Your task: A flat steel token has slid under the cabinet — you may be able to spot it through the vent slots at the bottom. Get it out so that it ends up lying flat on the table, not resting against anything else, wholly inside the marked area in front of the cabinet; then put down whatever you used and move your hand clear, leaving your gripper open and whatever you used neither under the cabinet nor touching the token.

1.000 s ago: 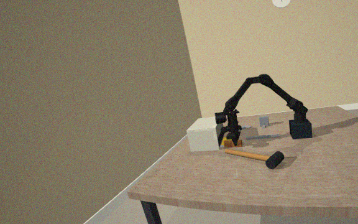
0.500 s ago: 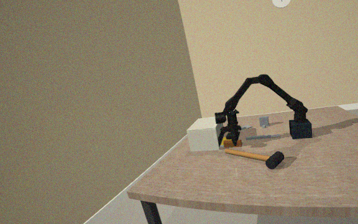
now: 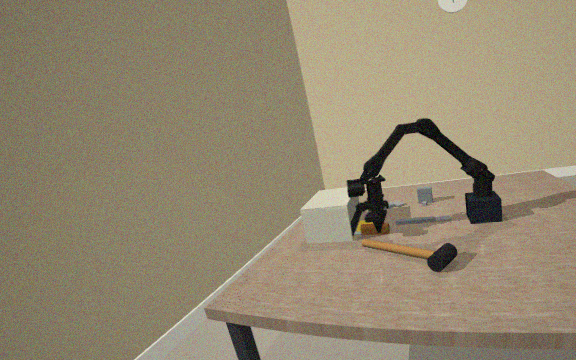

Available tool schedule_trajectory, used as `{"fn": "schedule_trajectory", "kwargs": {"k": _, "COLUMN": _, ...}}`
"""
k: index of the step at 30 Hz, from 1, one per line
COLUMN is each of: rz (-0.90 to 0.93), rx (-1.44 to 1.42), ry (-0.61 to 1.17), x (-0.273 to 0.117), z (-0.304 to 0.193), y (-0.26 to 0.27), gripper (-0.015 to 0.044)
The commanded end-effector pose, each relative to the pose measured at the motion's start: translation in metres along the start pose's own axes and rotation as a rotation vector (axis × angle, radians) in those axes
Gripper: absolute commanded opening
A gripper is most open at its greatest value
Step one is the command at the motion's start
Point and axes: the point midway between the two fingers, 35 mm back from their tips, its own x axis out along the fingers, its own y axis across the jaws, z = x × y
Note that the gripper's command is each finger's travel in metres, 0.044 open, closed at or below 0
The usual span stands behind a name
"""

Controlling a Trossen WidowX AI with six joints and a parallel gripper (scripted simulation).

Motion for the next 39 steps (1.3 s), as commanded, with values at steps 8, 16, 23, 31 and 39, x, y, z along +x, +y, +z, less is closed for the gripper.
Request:
{"fn": "schedule_trajectory", "kwargs": {"k": 8, "rz": -0.007, "rx": 0.008, "ry": 0.004, "x": 0.001, "z": -0.001, "y": -0.016, "gripper": 0.0}}
{"fn": "schedule_trajectory", "kwargs": {"k": 16, "rz": -0.008, "rx": 0.008, "ry": 0.004, "x": 0.001, "z": -0.001, "y": -0.025, "gripper": 0.0}}
{"fn": "schedule_trajectory", "kwargs": {"k": 23, "rz": -0.008, "rx": 0.008, "ry": 0.004, "x": 0.001, "z": -0.001, "y": -0.029, "gripper": 0.0}}
{"fn": "schedule_trajectory", "kwargs": {"k": 31, "rz": -0.008, "rx": 0.008, "ry": 0.004, "x": 0.001, "z": -0.002, "y": -0.029, "gripper": 0.0}}
{"fn": "schedule_trajectory", "kwargs": {"k": 39, "rz": -0.008, "rx": 0.008, "ry": 0.004, "x": 0.001, "z": -0.009, "y": -0.028, "gripper": 0.0}}
